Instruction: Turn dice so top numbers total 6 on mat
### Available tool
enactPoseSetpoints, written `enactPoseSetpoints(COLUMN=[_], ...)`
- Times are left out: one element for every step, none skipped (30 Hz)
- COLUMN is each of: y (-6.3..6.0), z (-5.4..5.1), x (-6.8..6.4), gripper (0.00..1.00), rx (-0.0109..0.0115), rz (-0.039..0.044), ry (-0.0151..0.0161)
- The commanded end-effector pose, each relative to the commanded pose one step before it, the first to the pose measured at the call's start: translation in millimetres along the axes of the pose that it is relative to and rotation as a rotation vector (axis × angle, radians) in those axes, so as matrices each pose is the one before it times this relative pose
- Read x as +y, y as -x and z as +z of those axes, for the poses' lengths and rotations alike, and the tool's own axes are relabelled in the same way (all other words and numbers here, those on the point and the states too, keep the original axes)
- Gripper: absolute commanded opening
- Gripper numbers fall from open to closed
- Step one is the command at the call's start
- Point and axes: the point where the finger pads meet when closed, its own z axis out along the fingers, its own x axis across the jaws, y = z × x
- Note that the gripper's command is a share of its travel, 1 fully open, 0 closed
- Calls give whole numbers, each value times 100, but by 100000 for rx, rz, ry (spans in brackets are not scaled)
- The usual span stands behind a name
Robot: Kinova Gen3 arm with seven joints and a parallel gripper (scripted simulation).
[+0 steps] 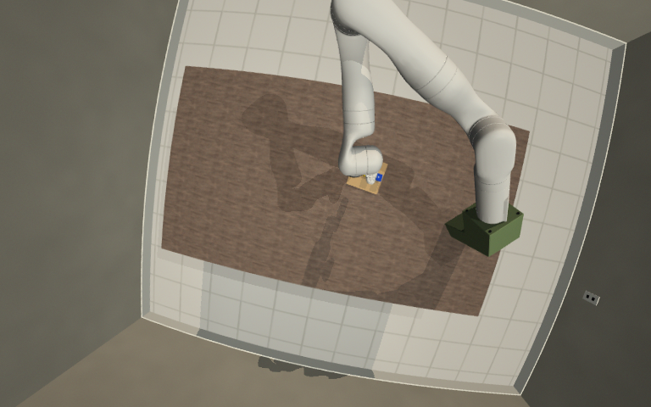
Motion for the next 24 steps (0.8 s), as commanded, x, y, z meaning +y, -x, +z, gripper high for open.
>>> enactPoseSetpoints(y=[86, 0, 1, 1, 1, 1, 1, 1, 1, 0, 0, 0, 1, 0, 0, 0, 0, 1, 0, 0, 0, 0, 0, 0], z=[780, 447, 466, 480, 488, 491, 489, 480, 466, 446, 420, 390, 354, 316, 274, 0, 0, 230, 187, 143, 103, 66, 36, 14], x=[-309, 6, 6, 6, 7, 7, 7, 6, 6, 6, 6, 5, 4, 4, 4, 0, 0, 3, 3, 2, 1, 1, 0, 0], gripper=[57, 57, 57, 57, 57, 57, 57, 57, 57, 57, 57, 57, 57, 57, 57, 57, 57, 57, 57, 57, 57, 57, 57, 57], rx=[-426, 0, 0, 0, 0, 0, 0, 0, 0, 0, 0, 0, 0, 0, 0, 0, 0, 0, 0, 0, 0, 0, 0, 0], rz=[-170, 0, 0, 0, 0, 0, 0, 0, 0, 0, 0, 0, 0, 0, 0, 0, 0, 0, 0, 0, 0, 0, 0, 0], ry=[-827, 0, 0, 0, 0, 0, 0, 0, 0, 0, 0, 0, 0, 0, 0, 0, 0, 0, 0, 0, 0, 0, 0, 0])
